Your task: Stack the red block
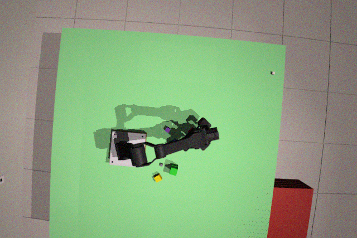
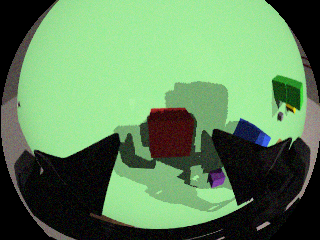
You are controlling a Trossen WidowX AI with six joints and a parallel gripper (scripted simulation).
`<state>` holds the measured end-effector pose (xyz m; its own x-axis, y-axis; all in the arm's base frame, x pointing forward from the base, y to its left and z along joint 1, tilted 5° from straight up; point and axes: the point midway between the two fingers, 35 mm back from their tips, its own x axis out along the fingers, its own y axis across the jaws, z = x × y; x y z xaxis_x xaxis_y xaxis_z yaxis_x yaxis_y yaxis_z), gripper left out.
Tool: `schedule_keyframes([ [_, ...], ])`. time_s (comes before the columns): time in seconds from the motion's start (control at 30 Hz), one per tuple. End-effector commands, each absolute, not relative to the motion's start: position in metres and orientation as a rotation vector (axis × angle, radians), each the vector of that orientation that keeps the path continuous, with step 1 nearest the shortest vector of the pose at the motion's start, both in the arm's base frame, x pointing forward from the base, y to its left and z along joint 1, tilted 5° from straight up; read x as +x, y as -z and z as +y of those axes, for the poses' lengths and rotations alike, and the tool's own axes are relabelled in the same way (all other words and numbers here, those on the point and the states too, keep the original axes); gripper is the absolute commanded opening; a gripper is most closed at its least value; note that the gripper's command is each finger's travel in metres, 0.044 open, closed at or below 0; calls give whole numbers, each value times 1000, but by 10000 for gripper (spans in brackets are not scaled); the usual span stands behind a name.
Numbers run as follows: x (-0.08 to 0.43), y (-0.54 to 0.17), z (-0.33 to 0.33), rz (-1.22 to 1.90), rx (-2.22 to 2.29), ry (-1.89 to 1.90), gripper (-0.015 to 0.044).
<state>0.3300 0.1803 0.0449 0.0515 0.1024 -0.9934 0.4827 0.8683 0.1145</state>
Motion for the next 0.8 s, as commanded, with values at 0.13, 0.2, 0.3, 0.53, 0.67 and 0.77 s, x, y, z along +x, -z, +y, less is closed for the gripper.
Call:
schedule_keyframes([
  [0.13, 329, -29, 180, 1513, 482, 317, 440],
  [0.2, 329, -26, 180, 1513, 482, 317, 440],
  [0.3, 329, -21, 181, 1513, 482, 317, 440],
  [0.53, 328, -20, 181, 1513, 482, 317, 440],
  [0.67, 328, -20, 181, 1513, 482, 317, 440],
  [0.77, 328, -20, 181, 1513, 482, 317, 440],
])
